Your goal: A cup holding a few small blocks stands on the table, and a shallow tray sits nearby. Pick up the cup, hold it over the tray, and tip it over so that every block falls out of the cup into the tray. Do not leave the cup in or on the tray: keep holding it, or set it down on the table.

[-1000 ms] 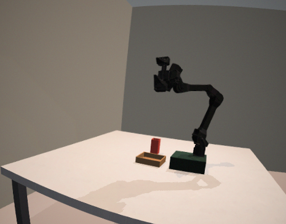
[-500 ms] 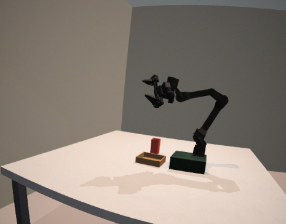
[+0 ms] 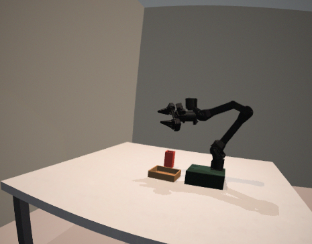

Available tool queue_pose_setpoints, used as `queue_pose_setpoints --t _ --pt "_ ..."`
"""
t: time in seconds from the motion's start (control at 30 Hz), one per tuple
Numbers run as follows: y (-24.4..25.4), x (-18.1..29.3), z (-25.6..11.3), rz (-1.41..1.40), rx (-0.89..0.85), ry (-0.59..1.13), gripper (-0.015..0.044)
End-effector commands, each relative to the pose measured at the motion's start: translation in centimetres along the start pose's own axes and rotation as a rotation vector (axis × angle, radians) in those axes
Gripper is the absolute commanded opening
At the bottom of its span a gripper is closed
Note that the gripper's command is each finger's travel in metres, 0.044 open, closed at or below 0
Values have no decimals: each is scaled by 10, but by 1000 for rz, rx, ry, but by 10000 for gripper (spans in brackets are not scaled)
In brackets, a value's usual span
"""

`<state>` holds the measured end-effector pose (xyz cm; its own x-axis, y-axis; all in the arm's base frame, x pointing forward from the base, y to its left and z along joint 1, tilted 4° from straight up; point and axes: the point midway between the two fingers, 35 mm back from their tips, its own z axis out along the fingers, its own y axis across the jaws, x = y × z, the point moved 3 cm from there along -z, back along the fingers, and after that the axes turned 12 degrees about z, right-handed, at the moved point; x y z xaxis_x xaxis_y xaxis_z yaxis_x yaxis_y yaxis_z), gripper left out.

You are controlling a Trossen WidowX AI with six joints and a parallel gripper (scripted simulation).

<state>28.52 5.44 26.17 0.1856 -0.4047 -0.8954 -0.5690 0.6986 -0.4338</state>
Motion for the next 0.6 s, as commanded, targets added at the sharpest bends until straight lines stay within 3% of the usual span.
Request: queue_pose_setpoints --t 0.0,0.57 --pt "-4 29 -15 105 63 80 440" --pt "5 151 -105 644 454 373 440"
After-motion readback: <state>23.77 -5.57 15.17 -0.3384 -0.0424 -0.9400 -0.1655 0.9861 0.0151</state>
